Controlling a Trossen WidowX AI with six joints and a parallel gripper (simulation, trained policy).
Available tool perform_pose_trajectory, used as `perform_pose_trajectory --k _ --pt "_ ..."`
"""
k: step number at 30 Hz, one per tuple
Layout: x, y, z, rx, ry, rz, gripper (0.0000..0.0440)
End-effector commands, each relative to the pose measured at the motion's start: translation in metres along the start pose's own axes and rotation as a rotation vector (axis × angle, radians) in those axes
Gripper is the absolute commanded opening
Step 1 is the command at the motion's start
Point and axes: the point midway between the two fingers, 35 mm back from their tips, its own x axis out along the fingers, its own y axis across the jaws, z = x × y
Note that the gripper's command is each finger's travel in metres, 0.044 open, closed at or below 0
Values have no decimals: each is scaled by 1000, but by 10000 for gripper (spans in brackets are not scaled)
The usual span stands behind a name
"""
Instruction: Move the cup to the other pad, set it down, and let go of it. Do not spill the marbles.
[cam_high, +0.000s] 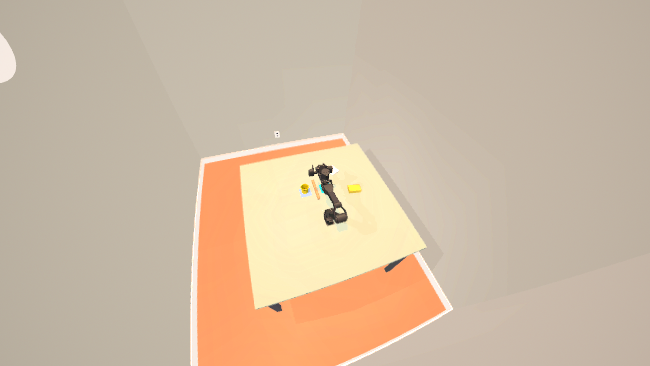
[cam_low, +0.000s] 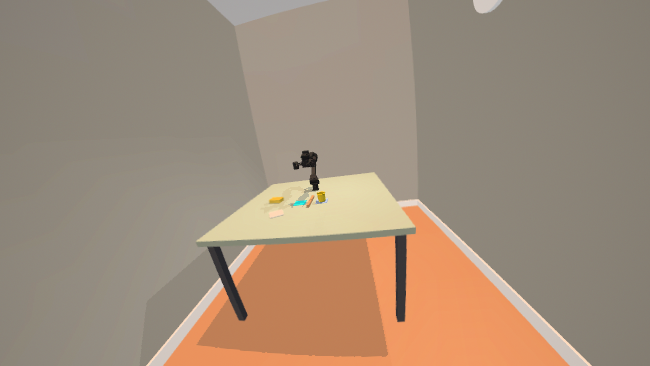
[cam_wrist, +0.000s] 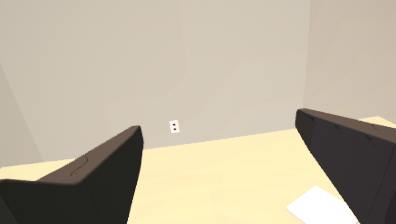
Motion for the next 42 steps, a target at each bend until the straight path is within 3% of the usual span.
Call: perform_pose_trajectory --k 1,12,14,18,27,42 --pt "0 1 1 1 0 5 374" --pt "4 13 7 33 54 38 87" --pt "5 15 7 46 73 43 60" --pt "8 20 8 82 112 58 68" --pt "16 34 12 178 199 87 153" --pt "28 57 12 344 372 96 151"
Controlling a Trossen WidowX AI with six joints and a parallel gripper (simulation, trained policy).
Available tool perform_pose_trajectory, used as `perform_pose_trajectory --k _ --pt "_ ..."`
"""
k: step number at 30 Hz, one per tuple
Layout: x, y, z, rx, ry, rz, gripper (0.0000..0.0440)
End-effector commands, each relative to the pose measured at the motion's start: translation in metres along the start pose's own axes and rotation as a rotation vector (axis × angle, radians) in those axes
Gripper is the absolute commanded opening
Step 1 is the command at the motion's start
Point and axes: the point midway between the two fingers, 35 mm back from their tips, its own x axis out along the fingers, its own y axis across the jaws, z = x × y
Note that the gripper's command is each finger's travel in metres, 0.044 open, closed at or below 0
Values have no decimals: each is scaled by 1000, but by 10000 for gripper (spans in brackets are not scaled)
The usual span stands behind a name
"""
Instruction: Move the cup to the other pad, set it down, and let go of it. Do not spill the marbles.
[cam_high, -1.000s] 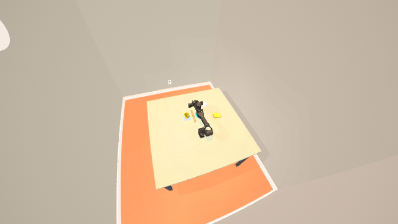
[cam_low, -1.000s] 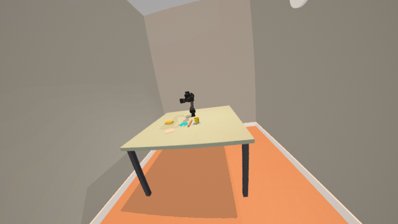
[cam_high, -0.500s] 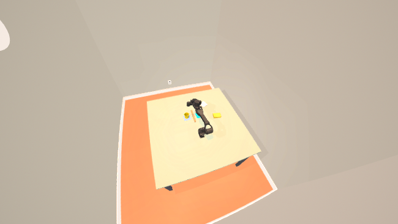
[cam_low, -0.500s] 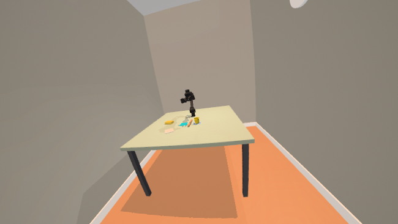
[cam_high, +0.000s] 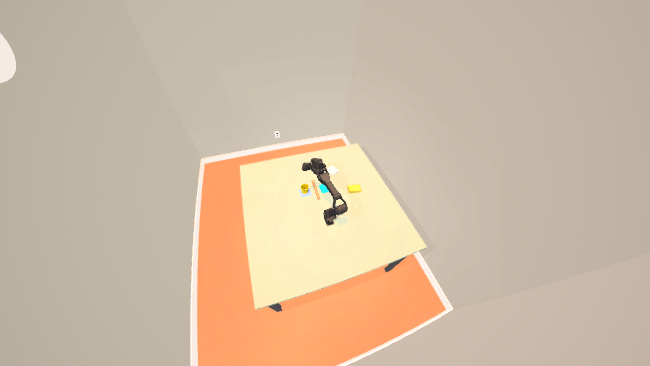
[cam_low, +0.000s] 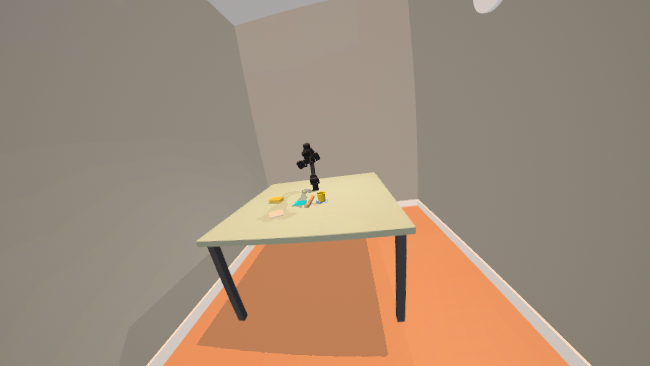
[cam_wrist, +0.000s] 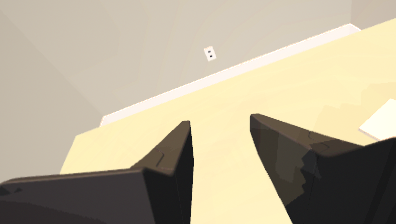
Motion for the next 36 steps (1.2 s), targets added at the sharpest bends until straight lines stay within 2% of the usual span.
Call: perform_pose_trajectory --k 1,20,36 --pt "4 7 1 52 47 3 151" --pt "20 30 -7 297 266 -54 172" --pt "33 41 -25 503 447 -178 174"
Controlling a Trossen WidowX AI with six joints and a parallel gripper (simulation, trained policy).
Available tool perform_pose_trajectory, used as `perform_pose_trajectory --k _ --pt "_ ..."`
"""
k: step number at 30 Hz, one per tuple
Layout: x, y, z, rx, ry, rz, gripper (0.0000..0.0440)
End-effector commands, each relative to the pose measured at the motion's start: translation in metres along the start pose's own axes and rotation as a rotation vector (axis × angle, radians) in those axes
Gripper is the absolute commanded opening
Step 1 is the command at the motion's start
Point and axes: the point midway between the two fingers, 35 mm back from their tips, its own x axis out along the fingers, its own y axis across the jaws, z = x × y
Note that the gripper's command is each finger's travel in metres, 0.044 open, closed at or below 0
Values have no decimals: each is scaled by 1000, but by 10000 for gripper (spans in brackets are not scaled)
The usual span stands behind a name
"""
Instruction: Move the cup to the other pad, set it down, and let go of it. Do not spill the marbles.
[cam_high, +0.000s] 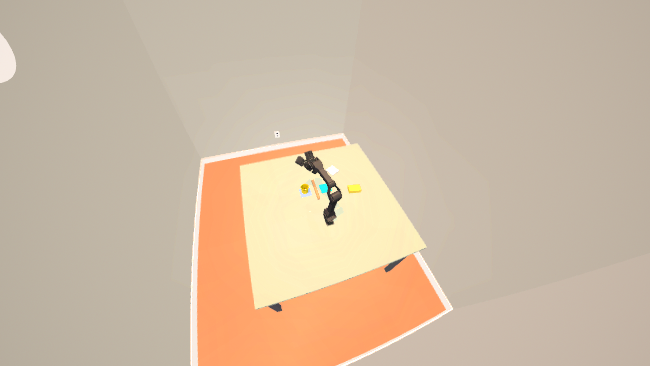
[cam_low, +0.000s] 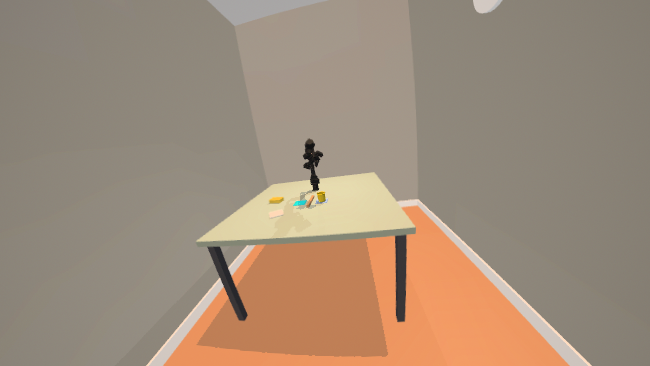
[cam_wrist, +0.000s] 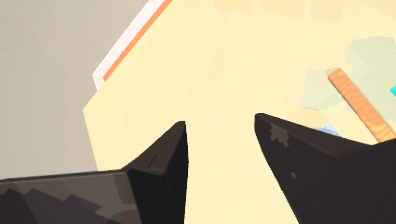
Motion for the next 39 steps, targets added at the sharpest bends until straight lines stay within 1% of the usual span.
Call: perform_pose_trajectory --k 1,14,24,39 --pt "5 2 -4 59 43 -35 173" --pt "23 -8 -21 210 153 -188 157" --pt "38 -24 -35 283 223 -333 137" --pt "62 -63 -65 308 325 -587 154"
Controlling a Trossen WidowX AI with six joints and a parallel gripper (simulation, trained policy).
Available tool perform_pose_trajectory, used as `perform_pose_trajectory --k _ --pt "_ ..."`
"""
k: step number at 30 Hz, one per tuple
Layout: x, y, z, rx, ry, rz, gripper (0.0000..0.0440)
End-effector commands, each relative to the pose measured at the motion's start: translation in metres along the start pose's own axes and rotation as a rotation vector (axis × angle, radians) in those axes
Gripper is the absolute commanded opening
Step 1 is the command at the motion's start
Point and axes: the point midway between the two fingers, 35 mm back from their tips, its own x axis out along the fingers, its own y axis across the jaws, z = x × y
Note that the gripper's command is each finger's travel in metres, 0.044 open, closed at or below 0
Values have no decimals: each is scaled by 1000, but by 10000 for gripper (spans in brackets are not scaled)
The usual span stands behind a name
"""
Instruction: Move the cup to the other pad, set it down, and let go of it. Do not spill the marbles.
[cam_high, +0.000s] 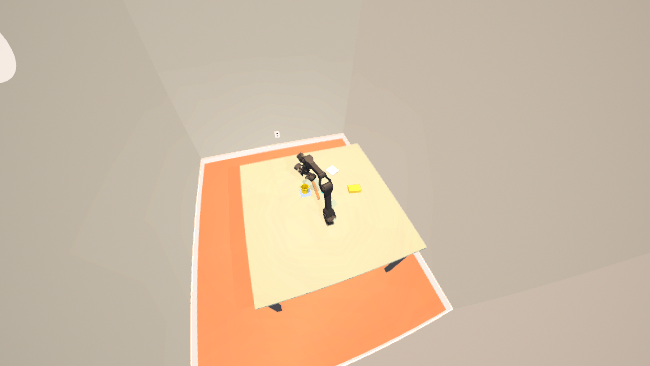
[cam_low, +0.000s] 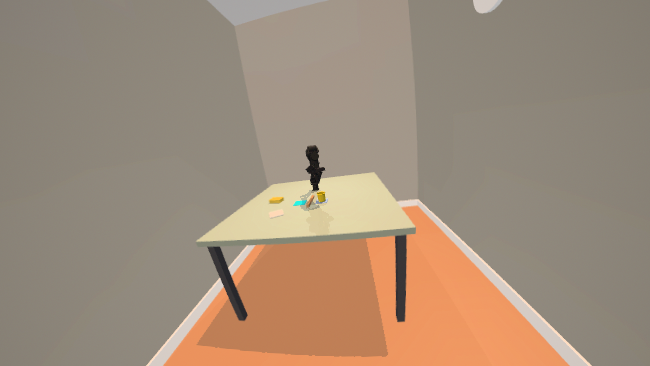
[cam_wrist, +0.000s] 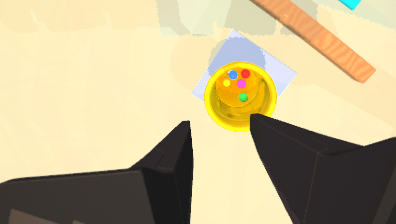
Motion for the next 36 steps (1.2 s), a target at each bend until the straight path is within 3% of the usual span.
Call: perform_pose_trajectory --k 1,16,36 --pt "13 -8 -2 11 14 -77 154" --pt "58 -36 -10 46 40 -285 173" --pt "118 -59 -21 33 51 -387 193"
